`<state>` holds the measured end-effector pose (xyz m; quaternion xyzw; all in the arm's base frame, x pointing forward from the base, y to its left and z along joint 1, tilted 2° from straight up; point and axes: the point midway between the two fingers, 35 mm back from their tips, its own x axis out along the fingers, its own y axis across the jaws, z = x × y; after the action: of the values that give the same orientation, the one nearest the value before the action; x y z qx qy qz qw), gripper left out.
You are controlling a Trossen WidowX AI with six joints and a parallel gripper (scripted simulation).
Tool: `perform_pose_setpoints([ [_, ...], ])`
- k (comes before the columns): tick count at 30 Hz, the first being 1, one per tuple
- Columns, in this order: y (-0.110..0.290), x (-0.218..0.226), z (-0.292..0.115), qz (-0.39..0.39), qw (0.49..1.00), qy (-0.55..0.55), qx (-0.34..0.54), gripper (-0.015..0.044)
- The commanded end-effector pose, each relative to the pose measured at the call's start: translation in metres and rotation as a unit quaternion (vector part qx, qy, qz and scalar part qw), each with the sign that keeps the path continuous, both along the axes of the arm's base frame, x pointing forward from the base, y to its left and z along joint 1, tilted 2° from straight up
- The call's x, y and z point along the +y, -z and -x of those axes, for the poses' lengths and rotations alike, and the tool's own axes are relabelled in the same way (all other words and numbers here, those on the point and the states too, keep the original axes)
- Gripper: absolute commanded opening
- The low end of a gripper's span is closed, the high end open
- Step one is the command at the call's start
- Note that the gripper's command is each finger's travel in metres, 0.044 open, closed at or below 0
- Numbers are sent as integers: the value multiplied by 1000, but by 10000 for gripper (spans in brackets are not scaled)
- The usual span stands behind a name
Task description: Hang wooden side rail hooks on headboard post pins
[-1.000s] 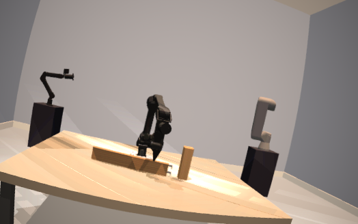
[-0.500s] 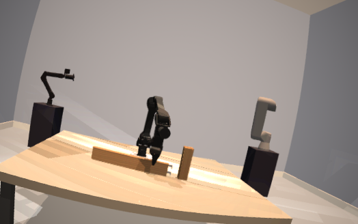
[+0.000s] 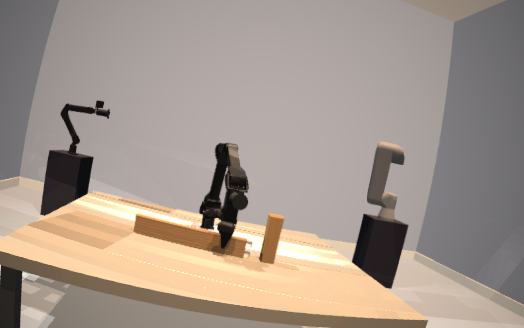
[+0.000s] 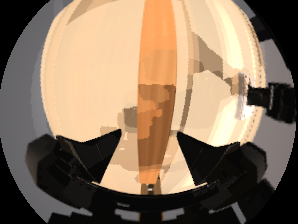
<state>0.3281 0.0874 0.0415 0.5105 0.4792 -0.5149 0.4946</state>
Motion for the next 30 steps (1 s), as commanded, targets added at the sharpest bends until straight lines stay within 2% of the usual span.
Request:
perform_pose_setpoints([
  [1,9,-1,2,3,1000,1,5,440],
  [6,10,-1,2,3,1000,1,5,440],
  [18,10,-1,2,3,1000,1,5,125],
  [23,10,-1,2,3,1000,1,5,92],
  [27,10,-1,2,3,1000,1,5,0],
  [30,10,-1,2,3,1000,1,5,0],
])
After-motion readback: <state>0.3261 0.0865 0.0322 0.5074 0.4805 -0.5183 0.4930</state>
